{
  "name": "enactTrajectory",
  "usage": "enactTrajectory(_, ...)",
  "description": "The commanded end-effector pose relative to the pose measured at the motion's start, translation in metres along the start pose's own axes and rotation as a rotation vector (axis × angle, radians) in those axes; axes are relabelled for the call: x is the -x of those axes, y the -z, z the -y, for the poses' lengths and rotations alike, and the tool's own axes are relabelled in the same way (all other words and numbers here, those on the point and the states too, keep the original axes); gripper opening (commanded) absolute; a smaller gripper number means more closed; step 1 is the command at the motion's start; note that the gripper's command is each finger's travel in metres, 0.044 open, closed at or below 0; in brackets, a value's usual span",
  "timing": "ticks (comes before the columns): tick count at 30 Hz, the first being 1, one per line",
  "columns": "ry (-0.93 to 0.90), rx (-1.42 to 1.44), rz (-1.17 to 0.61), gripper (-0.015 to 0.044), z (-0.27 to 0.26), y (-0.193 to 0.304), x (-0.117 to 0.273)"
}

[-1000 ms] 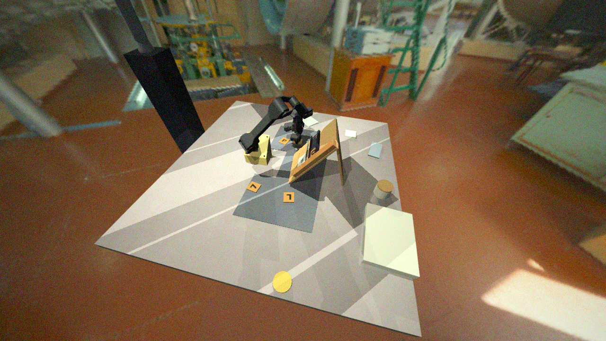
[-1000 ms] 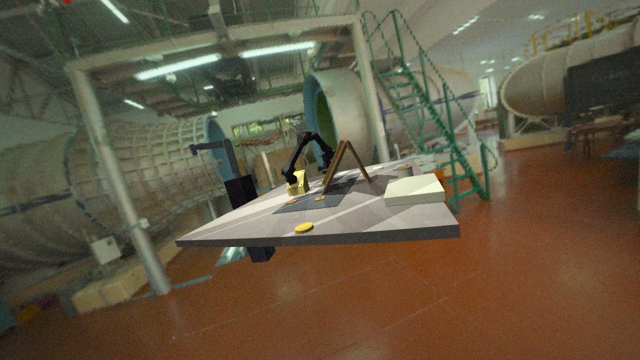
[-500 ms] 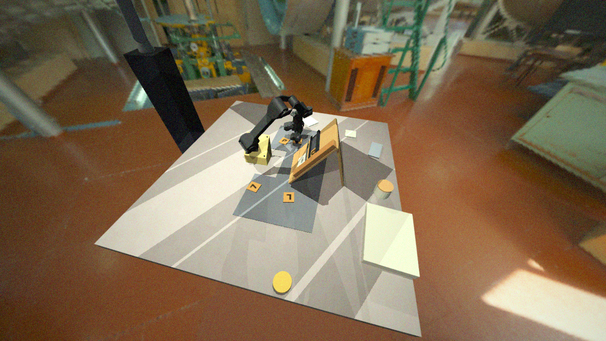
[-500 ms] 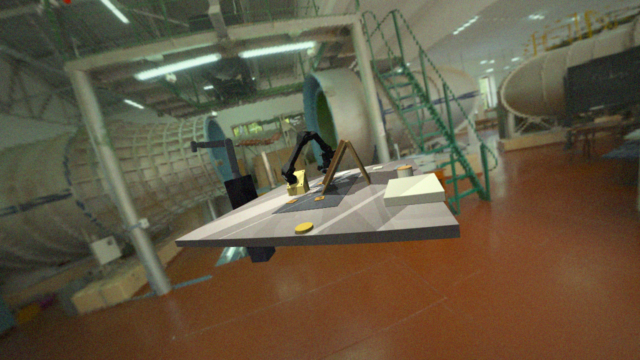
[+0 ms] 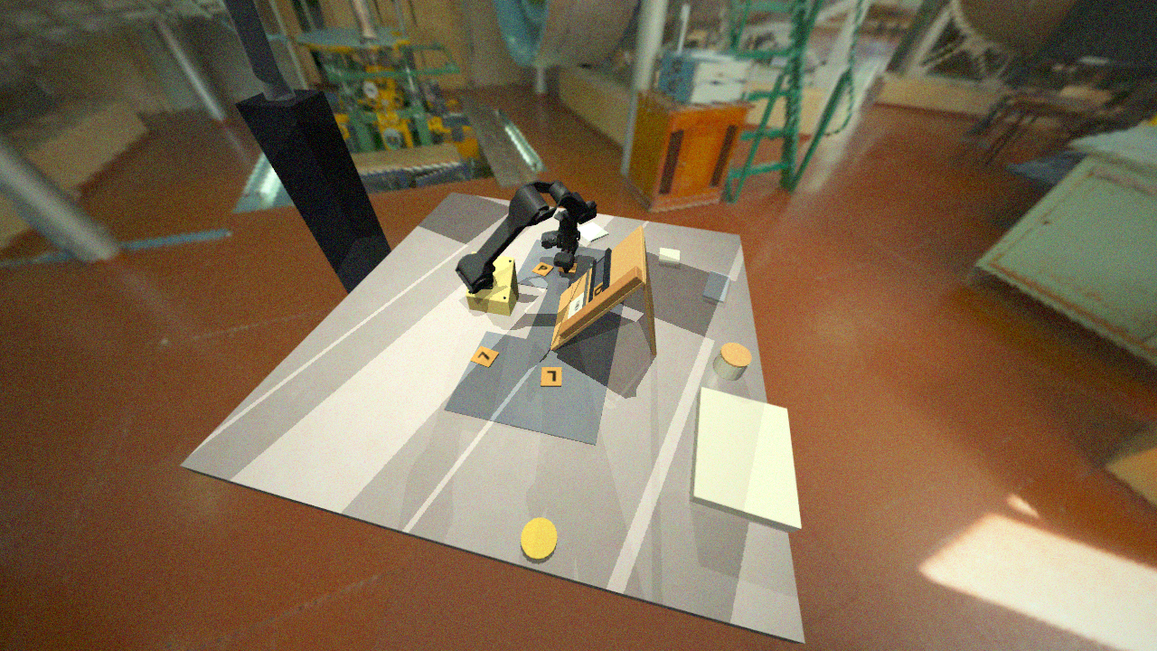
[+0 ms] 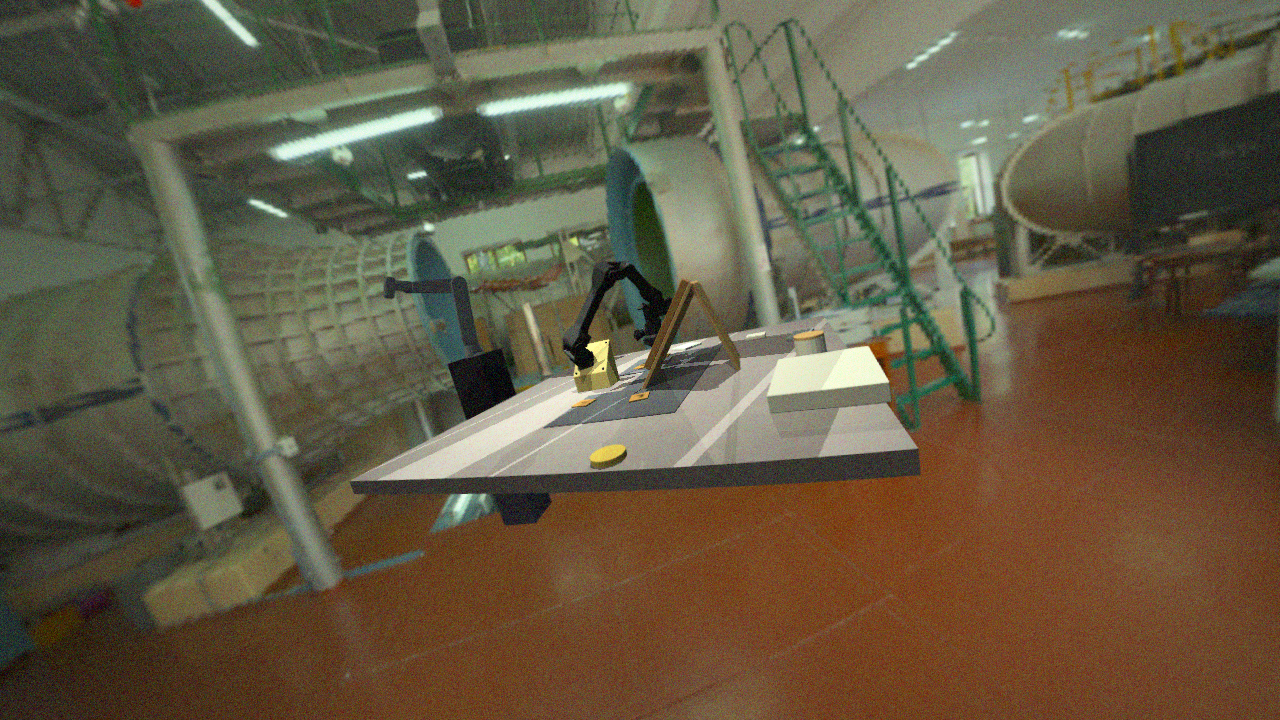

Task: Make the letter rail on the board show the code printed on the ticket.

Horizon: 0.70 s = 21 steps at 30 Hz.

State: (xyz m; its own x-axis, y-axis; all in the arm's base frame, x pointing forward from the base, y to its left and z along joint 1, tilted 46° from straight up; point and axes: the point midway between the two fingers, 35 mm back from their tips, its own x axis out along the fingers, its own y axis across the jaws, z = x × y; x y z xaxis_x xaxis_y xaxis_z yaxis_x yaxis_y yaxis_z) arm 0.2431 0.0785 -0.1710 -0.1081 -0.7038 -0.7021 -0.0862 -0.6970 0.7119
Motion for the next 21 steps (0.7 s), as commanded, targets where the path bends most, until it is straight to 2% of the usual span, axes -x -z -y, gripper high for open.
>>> enactTrajectory(1, 0.006, -0.006, 0.001, 0.0, 0.001, 0.0, 0.003)
enactTrajectory(10, 0.002, -0.02, -0.007, 0.0, 0.0, 0.0, 0.003)
enactTrajectory(21, 0.06, -0.348, -0.113, 0.0, 0.005, 0.015, 0.011)
